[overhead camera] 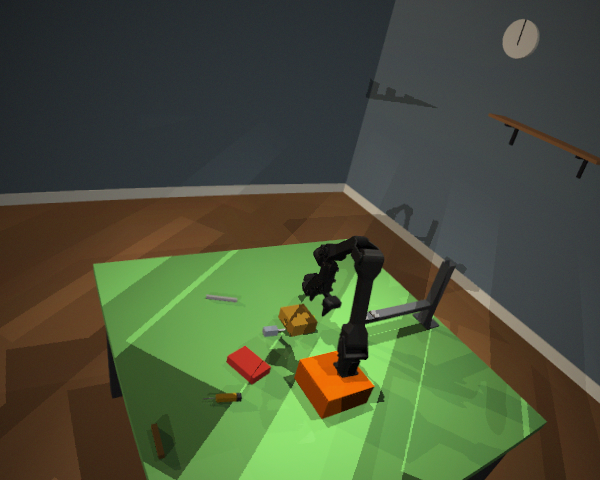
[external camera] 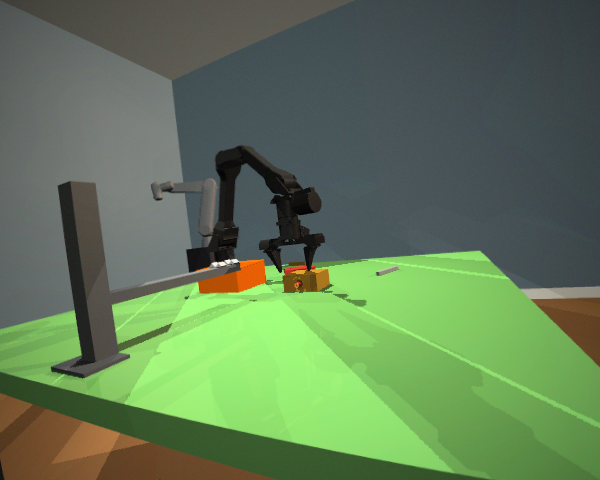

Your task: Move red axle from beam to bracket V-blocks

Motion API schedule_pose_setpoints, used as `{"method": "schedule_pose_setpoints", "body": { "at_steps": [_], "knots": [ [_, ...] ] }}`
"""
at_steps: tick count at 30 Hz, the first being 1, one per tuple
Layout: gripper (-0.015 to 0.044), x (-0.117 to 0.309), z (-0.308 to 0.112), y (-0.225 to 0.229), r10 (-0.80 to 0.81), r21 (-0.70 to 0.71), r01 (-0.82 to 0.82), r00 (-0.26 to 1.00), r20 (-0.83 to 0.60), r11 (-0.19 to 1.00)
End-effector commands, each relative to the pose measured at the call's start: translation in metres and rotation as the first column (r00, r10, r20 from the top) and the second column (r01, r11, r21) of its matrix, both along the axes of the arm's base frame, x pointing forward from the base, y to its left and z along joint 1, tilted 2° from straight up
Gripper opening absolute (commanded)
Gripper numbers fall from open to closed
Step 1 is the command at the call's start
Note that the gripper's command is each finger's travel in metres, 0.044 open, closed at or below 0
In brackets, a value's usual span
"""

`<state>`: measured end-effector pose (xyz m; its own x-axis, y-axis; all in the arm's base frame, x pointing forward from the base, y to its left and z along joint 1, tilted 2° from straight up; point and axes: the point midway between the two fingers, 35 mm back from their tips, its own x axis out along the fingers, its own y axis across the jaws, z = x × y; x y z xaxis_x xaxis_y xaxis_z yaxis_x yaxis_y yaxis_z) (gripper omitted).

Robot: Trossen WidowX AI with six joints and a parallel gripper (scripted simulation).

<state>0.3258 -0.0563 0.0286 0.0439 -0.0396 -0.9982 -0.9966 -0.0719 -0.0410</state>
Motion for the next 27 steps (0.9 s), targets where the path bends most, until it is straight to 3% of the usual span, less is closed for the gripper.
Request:
{"method": "schedule_pose_setpoints", "body": {
  "at_steps": [1, 27],
  "knots": [
    [0.044, -0.001, -0.007, 0.0, 0.004, 0.003, -0.004, 1.0, -0.006, 1.0],
    [0.044, -0.001, -0.046, -0.001, 0.004, 0.003, -0.004, 1.0, -0.006, 1.0]
  ]
}}
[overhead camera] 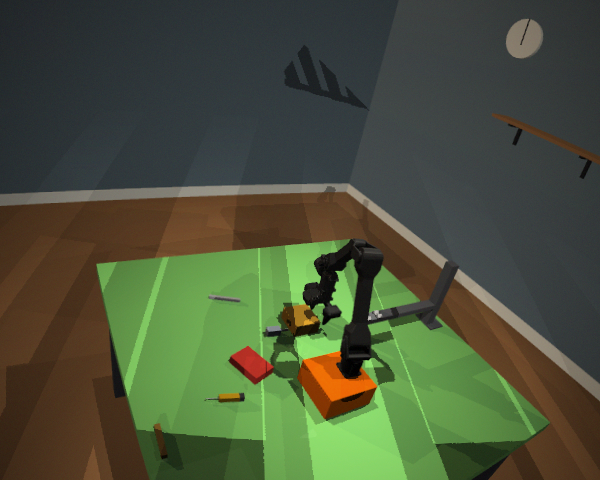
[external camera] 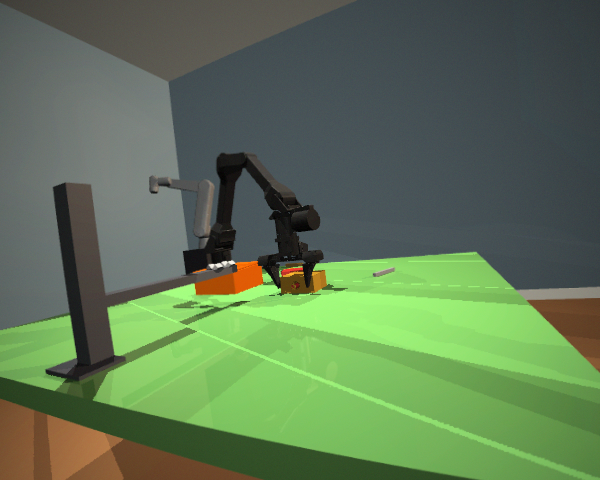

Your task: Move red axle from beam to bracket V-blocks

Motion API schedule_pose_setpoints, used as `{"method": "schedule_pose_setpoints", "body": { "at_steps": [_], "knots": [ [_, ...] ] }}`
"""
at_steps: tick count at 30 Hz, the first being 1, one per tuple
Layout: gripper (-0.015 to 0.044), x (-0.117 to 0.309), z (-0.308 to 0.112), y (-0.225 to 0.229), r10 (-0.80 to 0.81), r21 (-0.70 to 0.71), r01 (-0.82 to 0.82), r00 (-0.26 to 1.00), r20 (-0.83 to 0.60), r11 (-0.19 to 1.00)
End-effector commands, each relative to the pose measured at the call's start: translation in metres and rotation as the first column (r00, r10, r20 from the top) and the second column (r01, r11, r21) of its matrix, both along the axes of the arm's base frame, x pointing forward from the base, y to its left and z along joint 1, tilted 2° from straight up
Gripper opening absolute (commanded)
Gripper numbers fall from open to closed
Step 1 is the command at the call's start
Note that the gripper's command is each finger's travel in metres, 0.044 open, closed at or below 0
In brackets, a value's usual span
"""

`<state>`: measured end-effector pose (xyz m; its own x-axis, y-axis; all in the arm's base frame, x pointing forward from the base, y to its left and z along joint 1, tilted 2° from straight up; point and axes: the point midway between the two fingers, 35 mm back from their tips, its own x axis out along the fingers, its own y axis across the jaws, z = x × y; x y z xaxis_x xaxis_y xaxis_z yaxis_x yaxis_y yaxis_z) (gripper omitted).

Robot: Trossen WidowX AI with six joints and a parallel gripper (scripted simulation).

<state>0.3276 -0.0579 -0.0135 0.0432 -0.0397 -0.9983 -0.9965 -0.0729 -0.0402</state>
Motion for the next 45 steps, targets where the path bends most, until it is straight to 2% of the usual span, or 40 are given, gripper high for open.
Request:
{"method": "schedule_pose_setpoints", "body": {
  "at_steps": [1, 6, 21, 28, 45],
  "knots": [
    [0.044, -0.002, -0.003, 0.001, 0.003, 0.003, -0.003, 1.0, -0.005, 1.0],
    [0.044, -0.002, -0.003, 0.001, 0.003, 0.003, -0.003, 1.0, -0.005, 1.0],
    [0.0046, -0.001, -0.002, 0.0, 0.0, 0.0, 0.0, 1.0, -0.002, 1.0],
    [0.0, -0.001, -0.002, 0.0, 0.0, 0.0, 0.0, 1.0, -0.002, 1.0],
    [0.0, 0.003, -0.001, -0.021, 0.001, -0.001, -0.001, 1.0, -0.003, 1.0]
  ]
}}
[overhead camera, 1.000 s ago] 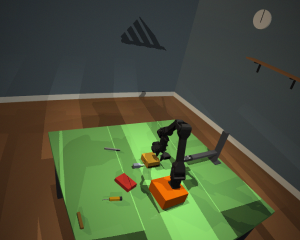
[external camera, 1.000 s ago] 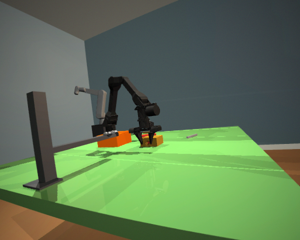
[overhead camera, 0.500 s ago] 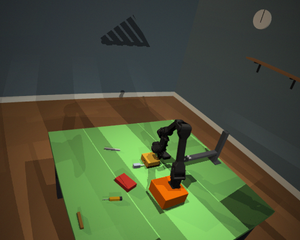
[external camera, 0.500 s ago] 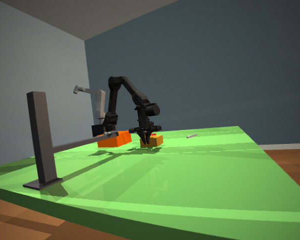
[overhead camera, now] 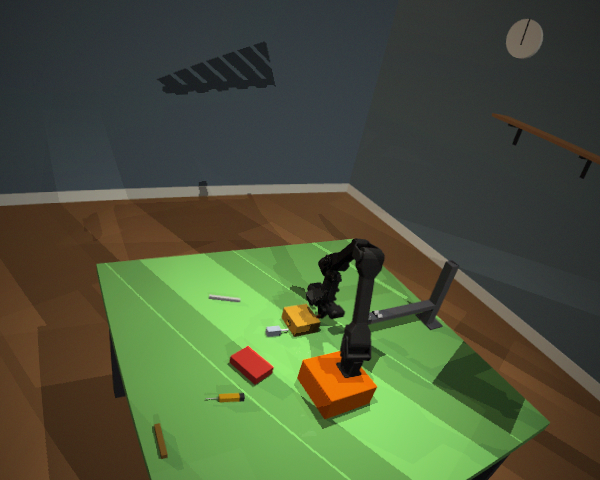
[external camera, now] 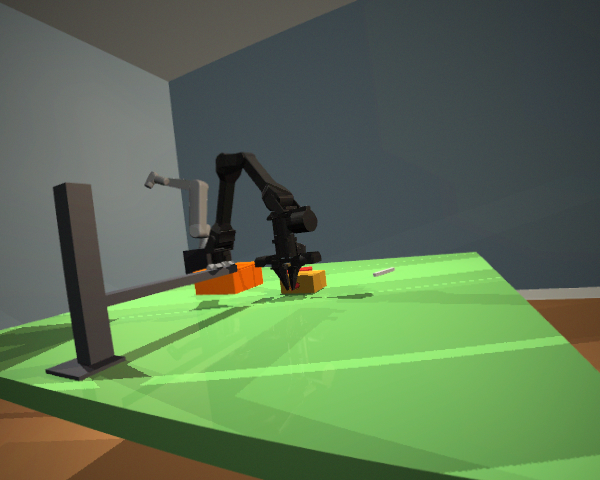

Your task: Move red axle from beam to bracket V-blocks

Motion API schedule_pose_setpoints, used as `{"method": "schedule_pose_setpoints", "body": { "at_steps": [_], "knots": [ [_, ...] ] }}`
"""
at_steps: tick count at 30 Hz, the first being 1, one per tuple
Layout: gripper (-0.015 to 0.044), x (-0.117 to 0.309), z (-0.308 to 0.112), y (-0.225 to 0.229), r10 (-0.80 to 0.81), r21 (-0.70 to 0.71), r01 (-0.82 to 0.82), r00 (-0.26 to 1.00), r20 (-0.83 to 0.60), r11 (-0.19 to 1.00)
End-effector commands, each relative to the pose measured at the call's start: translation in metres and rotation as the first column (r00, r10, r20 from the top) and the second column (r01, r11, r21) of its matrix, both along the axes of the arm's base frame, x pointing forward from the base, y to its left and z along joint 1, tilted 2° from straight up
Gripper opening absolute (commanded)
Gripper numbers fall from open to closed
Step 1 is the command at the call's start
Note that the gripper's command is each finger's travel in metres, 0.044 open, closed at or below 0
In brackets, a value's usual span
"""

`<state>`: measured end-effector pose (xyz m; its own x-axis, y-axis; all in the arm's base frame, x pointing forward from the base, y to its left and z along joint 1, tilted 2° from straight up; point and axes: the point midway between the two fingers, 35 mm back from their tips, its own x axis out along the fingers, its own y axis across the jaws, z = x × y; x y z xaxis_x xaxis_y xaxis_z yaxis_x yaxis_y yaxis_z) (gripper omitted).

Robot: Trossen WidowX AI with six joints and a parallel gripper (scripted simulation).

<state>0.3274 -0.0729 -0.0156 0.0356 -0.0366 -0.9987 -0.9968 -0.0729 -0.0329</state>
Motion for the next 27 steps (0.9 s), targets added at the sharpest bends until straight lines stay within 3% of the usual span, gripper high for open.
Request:
{"method": "schedule_pose_setpoints", "body": {
  "at_steps": [1, 27],
  "knots": [
    [0.0, 0.003, 0.001, -0.007, 0.001, -0.004, -0.001, 1.0, 0.005, 1.0],
    [0.0, 0.006, 0.003, -0.05, 0.002, -0.007, -0.002, 1.0, 0.004, 1.0]
  ]
}}
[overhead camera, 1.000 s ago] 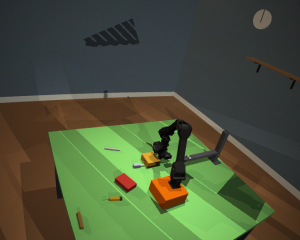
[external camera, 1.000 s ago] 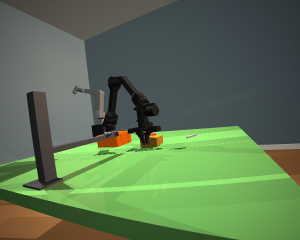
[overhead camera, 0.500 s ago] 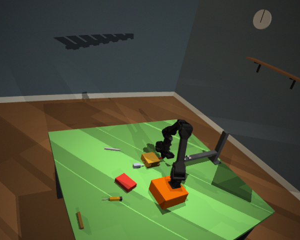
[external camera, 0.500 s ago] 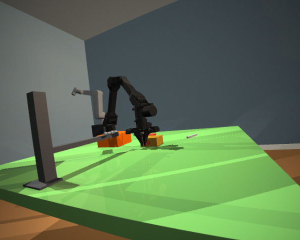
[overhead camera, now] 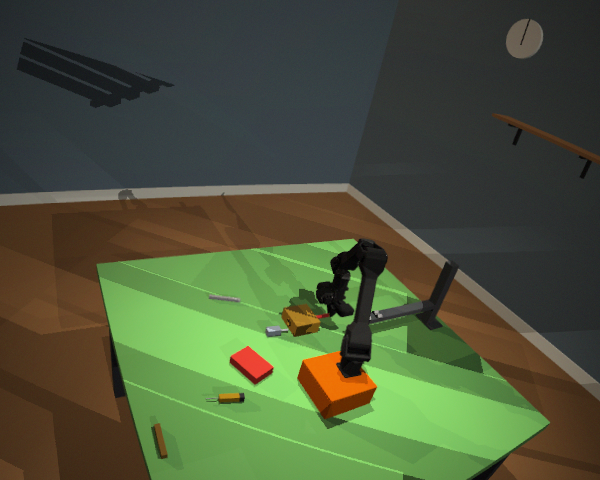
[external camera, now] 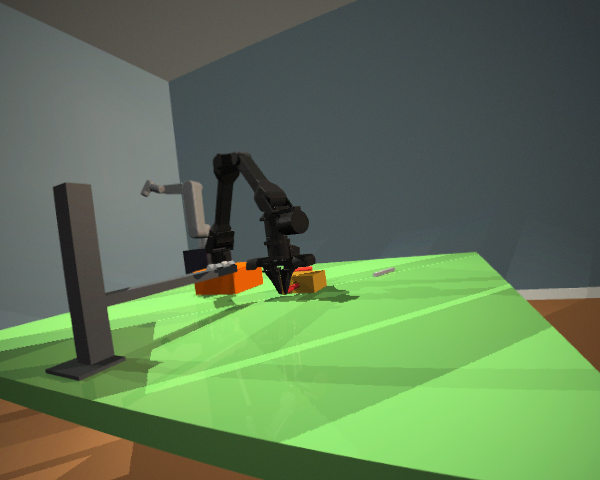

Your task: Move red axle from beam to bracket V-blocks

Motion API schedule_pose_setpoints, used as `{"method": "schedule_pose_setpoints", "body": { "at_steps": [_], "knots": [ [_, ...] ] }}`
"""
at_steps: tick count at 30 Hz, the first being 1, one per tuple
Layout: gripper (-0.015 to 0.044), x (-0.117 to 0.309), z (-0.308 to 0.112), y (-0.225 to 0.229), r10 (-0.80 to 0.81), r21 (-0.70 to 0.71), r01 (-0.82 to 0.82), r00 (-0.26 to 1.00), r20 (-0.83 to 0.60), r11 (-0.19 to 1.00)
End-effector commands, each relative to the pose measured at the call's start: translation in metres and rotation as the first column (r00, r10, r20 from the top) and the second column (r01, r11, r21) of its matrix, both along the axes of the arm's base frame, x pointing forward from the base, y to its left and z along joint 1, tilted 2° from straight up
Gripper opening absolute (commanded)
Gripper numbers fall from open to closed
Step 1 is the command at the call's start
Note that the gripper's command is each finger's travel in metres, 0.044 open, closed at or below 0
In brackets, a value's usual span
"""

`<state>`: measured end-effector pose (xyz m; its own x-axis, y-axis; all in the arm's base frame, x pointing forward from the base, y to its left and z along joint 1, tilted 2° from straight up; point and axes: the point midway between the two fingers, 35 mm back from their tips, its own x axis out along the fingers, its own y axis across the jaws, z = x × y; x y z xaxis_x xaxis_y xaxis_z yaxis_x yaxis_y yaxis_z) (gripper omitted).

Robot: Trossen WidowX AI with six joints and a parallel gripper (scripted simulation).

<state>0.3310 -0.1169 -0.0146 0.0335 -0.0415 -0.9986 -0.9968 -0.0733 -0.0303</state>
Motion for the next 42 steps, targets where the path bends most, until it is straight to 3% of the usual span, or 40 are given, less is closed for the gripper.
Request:
{"method": "schedule_pose_setpoints", "body": {
  "at_steps": [1, 32, 42],
  "knots": [
    [0.0, 0.003, 0.002, -0.007, 0.002, -0.002, -0.002, 1.0, 0.006, 1.0],
    [0.0, 0.003, -0.01, -0.033, 0.003, -0.004, -0.003, 1.0, 0.005, 1.0],
    [0.0263, 0.003, -0.008, -0.033, 0.0, -0.004, 0.0, 1.0, 0.005, 1.0]
  ]
}}
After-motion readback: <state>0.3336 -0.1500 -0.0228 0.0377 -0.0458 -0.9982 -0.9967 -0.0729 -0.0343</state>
